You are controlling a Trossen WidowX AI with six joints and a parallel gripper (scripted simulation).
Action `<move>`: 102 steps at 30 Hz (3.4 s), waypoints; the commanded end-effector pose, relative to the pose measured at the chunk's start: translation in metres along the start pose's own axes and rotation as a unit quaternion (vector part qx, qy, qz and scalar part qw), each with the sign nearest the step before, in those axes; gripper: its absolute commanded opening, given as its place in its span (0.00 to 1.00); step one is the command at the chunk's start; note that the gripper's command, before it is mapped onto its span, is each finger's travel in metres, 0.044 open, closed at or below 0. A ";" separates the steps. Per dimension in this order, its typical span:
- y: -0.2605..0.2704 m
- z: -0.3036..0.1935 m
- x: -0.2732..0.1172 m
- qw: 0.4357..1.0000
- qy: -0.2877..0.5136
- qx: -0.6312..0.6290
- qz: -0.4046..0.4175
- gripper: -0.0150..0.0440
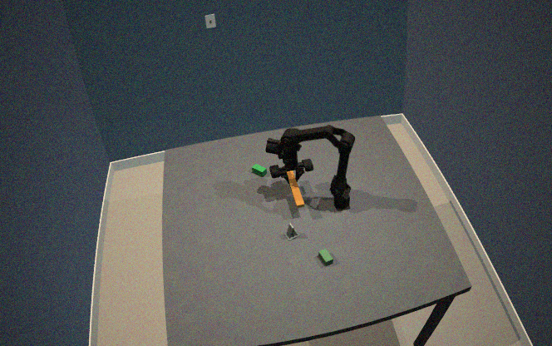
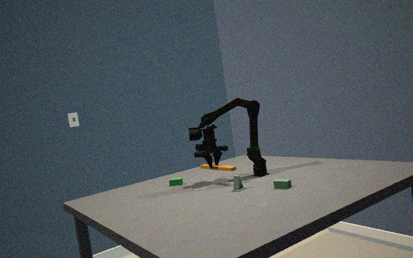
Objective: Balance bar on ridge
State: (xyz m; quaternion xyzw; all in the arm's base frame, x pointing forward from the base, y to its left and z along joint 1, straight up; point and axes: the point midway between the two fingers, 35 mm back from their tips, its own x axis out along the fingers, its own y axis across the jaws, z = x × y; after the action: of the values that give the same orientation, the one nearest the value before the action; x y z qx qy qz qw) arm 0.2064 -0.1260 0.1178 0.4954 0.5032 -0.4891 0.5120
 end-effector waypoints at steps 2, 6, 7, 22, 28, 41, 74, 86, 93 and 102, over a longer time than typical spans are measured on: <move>-0.001 0.000 -0.014 1.000 -0.004 0.002 0.002 0.25; -0.002 -0.001 -0.024 1.000 -0.004 0.002 0.001 0.25; -0.002 -0.001 -0.027 1.000 -0.004 0.002 0.001 0.25; 0.010 -0.020 -0.043 0.996 -0.004 -0.094 0.001 0.25; 0.022 -0.036 -0.044 0.983 -0.003 -0.181 0.002 0.25; 0.046 -0.074 -0.044 0.934 -0.002 -0.357 0.003 0.25; 0.085 -0.186 -0.047 0.716 -0.001 -0.698 0.006 0.25; 0.089 -0.231 -0.047 0.634 0.000 -0.774 0.007 0.25; 0.088 -0.249 -0.047 0.607 0.000 -0.794 0.008 0.25; 0.089 -0.251 -0.035 0.607 0.000 -0.794 0.008 0.25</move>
State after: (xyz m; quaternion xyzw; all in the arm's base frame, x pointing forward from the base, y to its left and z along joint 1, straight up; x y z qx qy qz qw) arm 0.2875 0.1267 0.1584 -0.0989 0.6898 0.1060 0.7093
